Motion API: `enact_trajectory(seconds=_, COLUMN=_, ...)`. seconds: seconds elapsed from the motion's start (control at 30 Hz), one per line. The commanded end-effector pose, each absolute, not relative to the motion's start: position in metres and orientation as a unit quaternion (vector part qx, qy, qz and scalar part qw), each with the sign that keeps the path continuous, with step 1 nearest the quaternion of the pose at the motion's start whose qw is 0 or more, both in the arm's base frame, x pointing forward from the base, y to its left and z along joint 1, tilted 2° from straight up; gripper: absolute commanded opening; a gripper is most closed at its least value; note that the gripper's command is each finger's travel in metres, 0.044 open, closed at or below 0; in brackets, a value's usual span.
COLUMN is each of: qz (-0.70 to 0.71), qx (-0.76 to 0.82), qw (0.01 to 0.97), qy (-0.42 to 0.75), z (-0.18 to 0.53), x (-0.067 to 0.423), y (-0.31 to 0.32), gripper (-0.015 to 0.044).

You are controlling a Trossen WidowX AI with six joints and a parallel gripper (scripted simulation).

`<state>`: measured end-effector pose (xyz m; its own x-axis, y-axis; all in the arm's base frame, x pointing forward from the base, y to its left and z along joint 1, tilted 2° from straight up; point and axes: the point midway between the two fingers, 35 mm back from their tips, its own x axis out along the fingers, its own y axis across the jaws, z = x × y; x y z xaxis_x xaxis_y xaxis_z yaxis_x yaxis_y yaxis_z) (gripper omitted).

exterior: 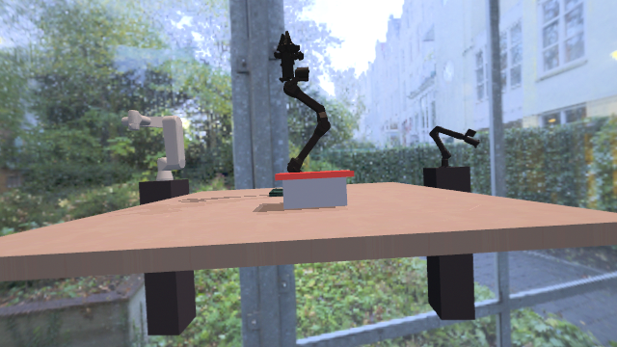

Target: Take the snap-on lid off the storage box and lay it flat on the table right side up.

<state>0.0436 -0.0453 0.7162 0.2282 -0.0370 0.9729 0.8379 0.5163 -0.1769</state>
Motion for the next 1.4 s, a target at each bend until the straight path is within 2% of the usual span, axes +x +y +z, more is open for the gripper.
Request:
enact_trajectory(seconds=0.0, qz=-0.281, qx=-0.223, qw=0.764, qy=-0.536, z=0.697, x=0.065, y=-0.09, gripper=0.0235)
enact_trajectory(seconds=0.17, qz=-0.243, qx=-0.089, qw=0.813, qy=-0.521, z=0.675, x=0.092, y=-0.119, gripper=0.0235)
enact_trajectory(seconds=0.33, qz=-0.186, qx=0.1, qw=0.857, qy=-0.471, z=0.633, x=0.144, y=-0.146, gripper=0.0235)
enact_trajectory(seconds=0.6, qz=-0.125, qx=0.318, qw=0.867, qy=-0.362, z=0.564, x=0.216, y=-0.147, gripper=0.0235)
enact_trajectory(seconds=0.73, qz=-0.1, qx=0.432, qw=0.853, qy=-0.275, z=0.514, x=0.257, y=-0.13, gripper=0.0235)
enact_trajectory(seconds=0.83, qz=-0.09, qx=0.462, qw=0.848, qy=-0.243, z=0.498, x=0.269, y=-0.119, gripper=0.0235)
enact_trajectory(seconds=1.03, qz=-0.064, qx=0.563, qw=0.817, qy=-0.107, z=0.432, x=0.303, y=-0.067, gripper=0.0235)
enact_trajectory(seconds=1.17, qz=-0.068, qx=0.601, qw=0.795, qy=-0.045, z=0.399, x=0.311, y=-0.044, gripper=0.0235)
enact_trajectory(seconds=1.37, qz=-0.103, qx=0.663, qw=0.733, qy=0.109, z=0.313, x=0.312, y=0.015, gripper=0.0235)
